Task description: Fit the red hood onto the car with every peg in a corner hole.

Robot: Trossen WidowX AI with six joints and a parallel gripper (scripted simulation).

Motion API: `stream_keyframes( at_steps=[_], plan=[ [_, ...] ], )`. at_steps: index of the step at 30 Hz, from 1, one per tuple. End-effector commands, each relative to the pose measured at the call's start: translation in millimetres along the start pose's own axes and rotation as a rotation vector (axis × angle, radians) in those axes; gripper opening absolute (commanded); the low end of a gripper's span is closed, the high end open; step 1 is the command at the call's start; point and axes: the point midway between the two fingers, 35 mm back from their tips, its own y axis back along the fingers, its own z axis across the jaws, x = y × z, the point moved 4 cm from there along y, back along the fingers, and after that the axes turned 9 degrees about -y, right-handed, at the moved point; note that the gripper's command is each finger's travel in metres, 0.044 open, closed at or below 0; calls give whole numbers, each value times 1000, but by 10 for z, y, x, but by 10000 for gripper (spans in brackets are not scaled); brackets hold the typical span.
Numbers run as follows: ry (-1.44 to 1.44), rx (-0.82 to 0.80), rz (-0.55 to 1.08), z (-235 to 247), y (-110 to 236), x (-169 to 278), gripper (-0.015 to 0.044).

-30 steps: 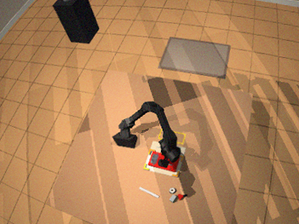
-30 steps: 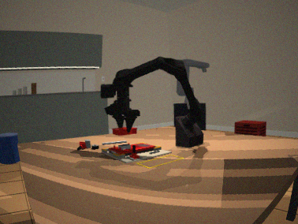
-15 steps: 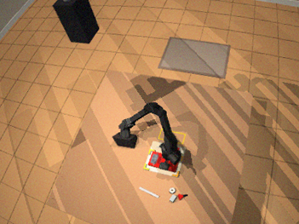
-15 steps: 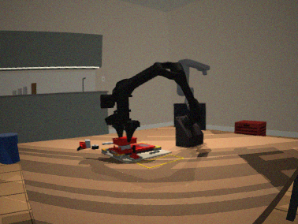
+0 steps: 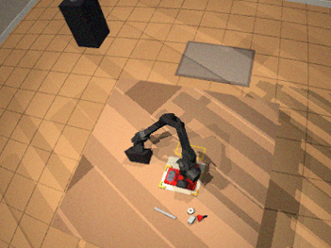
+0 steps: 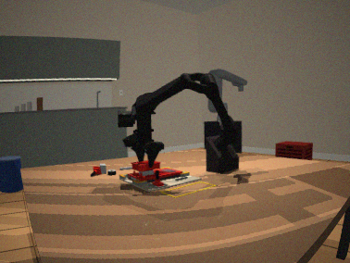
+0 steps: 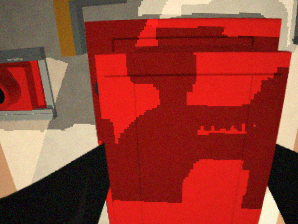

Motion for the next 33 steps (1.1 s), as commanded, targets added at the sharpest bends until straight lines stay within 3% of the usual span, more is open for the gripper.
stream_keyframes(
  at_steps=[1,33],
  plan=[
    [-6,-3,-2,1,-4,0,0],
    [-6,-3,-2,1,-95,0,0]
  ],
)
